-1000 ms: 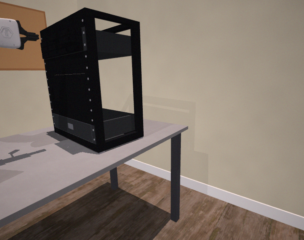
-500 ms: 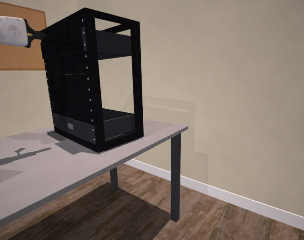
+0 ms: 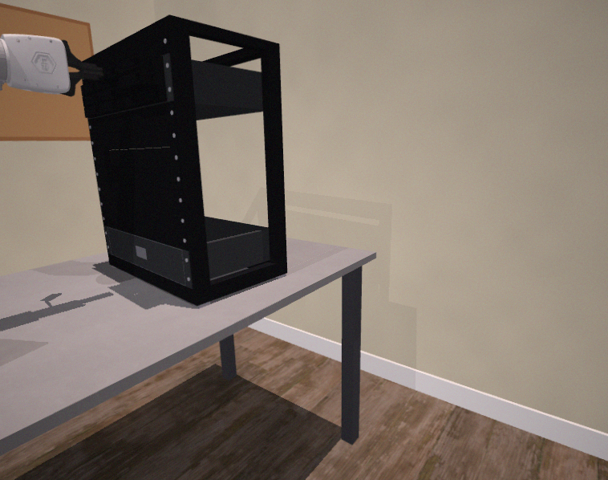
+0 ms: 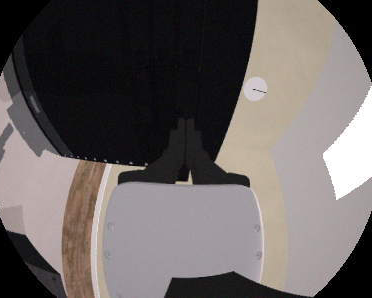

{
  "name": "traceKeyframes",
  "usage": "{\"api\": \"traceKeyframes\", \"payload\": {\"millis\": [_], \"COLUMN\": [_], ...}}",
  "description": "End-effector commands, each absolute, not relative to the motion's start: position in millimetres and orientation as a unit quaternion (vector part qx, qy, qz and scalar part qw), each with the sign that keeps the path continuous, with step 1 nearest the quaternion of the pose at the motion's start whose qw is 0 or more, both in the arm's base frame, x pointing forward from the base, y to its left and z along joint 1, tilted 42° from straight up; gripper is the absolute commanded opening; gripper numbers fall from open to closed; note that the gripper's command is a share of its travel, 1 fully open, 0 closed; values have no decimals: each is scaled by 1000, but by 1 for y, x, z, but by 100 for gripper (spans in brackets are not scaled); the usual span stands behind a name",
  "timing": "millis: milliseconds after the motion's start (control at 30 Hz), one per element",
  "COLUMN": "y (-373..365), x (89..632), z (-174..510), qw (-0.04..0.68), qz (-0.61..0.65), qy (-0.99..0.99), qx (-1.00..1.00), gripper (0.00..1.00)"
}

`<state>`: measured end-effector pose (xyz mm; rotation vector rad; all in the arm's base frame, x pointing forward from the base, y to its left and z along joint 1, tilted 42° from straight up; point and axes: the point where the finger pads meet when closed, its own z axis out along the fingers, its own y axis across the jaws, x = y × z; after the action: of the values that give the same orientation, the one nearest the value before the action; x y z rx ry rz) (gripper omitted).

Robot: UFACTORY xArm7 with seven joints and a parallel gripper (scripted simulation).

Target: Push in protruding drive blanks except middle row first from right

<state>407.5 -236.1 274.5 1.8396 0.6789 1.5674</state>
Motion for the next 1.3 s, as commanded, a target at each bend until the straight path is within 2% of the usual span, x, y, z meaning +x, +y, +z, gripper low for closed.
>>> {"api": "traceKeyframes", "payload": {"millis": [0,1267], "y": [-237,-239], "x": [408,422], "z": [276,274], "qw": [312,312], "qz": [594,594], "qy": [257,257], "qx": [696,696], "gripper": [0,0]}}
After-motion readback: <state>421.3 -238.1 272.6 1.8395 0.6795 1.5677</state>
